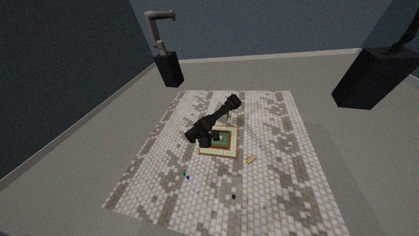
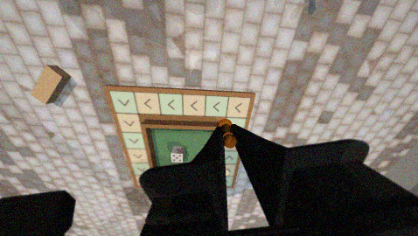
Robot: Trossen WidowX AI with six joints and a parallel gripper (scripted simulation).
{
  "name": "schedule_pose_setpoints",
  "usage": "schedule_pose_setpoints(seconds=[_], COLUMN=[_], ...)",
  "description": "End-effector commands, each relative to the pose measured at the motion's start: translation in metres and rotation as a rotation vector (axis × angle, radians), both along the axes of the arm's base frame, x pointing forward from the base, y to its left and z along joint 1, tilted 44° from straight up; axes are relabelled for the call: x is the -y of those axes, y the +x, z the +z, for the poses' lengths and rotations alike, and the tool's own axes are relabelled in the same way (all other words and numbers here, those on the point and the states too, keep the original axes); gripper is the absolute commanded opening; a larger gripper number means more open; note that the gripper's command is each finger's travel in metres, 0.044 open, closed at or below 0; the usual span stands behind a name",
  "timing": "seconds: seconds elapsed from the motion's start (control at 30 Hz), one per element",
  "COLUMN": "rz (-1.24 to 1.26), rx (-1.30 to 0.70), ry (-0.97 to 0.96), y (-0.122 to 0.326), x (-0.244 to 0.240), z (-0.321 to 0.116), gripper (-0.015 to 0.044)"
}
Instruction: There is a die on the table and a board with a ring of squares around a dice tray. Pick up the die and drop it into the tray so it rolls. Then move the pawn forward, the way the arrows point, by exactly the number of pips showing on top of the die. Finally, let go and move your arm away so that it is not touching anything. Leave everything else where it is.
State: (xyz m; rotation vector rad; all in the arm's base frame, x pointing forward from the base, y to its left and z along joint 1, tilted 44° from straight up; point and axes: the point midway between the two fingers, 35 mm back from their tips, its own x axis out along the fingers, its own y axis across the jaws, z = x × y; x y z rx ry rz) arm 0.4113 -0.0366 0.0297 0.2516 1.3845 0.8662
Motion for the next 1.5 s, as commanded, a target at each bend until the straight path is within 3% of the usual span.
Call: schedule_pose_setpoints(seconds=[0.0, 0.67, 1.47], rz=[-0.009, -0.003, -0.002], rx=[0.001, -0.002, -0.003], ry=[-0.002, 0.032, 0.036], y=[-0.001, -0.044, -0.049], x=[-0.03, -0.16, -0.193], z=[0.015, 0.074, 0.046], gripper=[0.0, 0.0, 0.0])
